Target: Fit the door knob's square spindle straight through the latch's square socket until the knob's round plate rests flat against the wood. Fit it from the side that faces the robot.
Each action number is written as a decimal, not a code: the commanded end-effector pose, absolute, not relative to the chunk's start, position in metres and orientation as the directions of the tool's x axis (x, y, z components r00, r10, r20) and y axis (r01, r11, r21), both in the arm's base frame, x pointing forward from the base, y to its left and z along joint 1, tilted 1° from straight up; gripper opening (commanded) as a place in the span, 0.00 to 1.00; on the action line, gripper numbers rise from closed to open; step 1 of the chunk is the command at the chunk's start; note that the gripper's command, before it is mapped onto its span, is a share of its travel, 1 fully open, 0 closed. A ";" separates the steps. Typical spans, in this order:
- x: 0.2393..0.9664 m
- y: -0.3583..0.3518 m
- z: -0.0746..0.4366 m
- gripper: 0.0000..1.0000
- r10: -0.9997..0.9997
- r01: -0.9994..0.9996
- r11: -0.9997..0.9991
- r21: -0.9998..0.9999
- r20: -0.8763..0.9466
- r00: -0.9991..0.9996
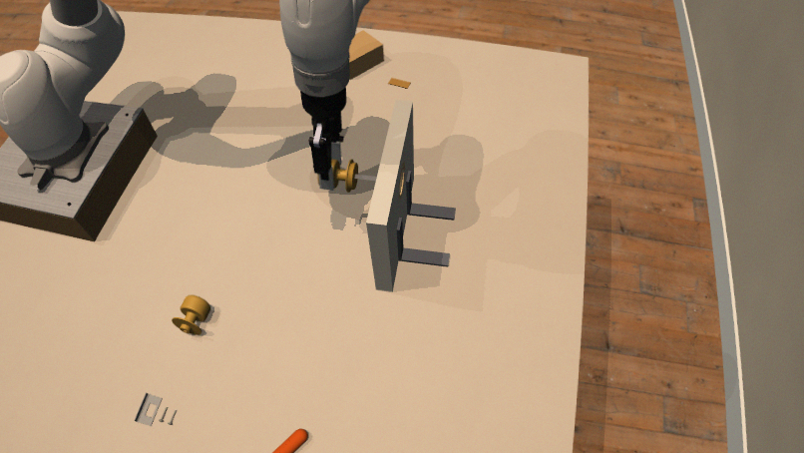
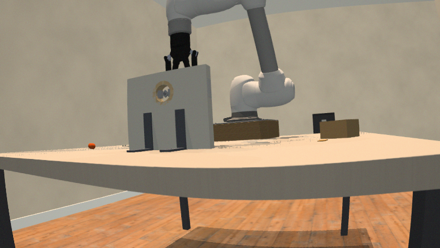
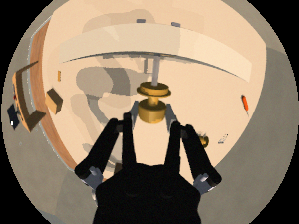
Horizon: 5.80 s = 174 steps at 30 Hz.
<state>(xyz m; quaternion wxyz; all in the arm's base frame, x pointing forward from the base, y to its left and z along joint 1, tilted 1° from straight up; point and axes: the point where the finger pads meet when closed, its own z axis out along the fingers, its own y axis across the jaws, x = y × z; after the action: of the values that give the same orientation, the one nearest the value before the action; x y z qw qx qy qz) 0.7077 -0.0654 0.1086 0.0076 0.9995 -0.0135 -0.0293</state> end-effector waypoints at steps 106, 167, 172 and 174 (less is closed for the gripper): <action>0.730 -0.066 0.109 0.42 -0.027 -0.026 -1.000 0.016 -0.058 0.998; 0.741 -0.066 0.109 0.42 -0.027 -0.026 -1.000 0.016 -0.058 0.998; 0.741 -0.066 0.109 0.42 -0.027 -0.026 -1.000 0.016 -0.058 0.998; 0.741 -0.066 0.109 0.42 -0.027 -0.026 -1.000 0.016 -0.058 0.998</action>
<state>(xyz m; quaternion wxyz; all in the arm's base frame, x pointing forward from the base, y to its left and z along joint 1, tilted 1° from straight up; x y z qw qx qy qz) 0.7406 -0.0663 0.1091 0.0076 0.9995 -0.0135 -0.0293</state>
